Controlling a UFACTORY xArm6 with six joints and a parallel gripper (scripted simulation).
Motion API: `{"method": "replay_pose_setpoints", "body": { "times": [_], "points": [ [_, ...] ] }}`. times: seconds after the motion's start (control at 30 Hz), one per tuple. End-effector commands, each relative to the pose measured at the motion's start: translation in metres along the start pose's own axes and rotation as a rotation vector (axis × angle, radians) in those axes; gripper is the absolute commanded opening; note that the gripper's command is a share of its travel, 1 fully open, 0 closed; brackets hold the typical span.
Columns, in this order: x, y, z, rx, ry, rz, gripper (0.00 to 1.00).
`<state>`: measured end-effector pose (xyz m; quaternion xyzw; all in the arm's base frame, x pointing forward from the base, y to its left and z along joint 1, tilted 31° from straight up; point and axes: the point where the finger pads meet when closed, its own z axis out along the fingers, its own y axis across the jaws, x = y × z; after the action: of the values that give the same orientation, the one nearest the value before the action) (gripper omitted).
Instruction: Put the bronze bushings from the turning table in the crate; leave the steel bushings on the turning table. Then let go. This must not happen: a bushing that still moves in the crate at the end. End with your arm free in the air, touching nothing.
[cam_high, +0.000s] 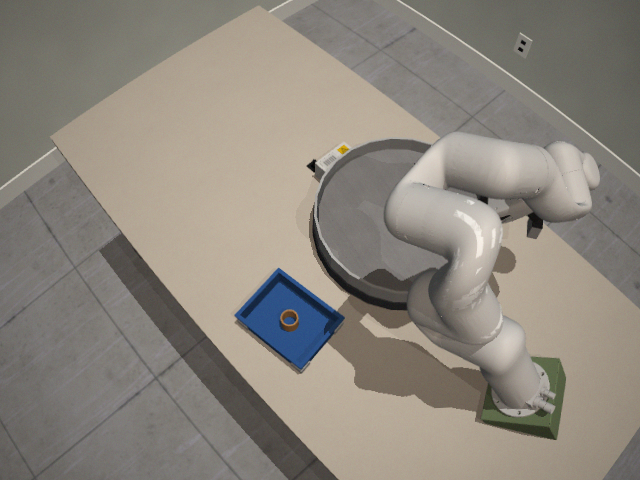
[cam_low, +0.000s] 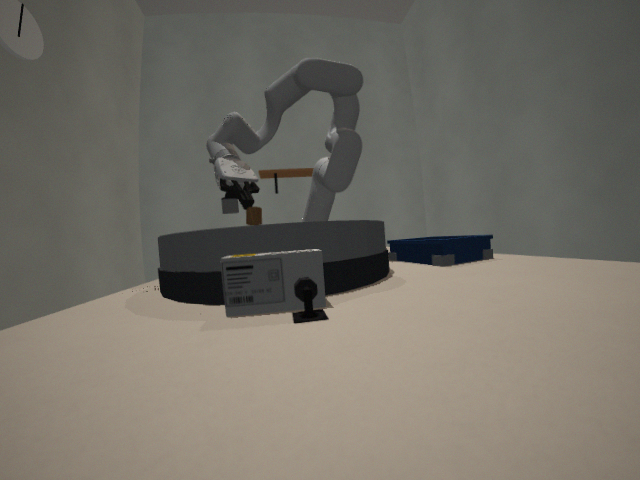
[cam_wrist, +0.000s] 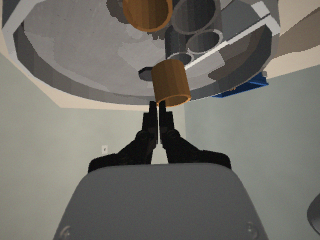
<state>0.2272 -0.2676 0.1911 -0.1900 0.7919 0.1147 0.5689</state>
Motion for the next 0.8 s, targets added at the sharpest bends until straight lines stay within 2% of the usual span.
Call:
{"method": "replay_pose_setpoints", "body": {
  "times": [0.0, 0.3, 0.77],
  "points": [
    [-0.006, 0.005, 0.004, -0.01, 0.001, -0.016, 0.0],
    [-0.027, 0.032, 0.022, -0.055, 0.001, -0.07, 0.0],
    [-0.095, 0.114, 0.079, -0.198, 0.002, -0.24, 0.0]
  ]
}}
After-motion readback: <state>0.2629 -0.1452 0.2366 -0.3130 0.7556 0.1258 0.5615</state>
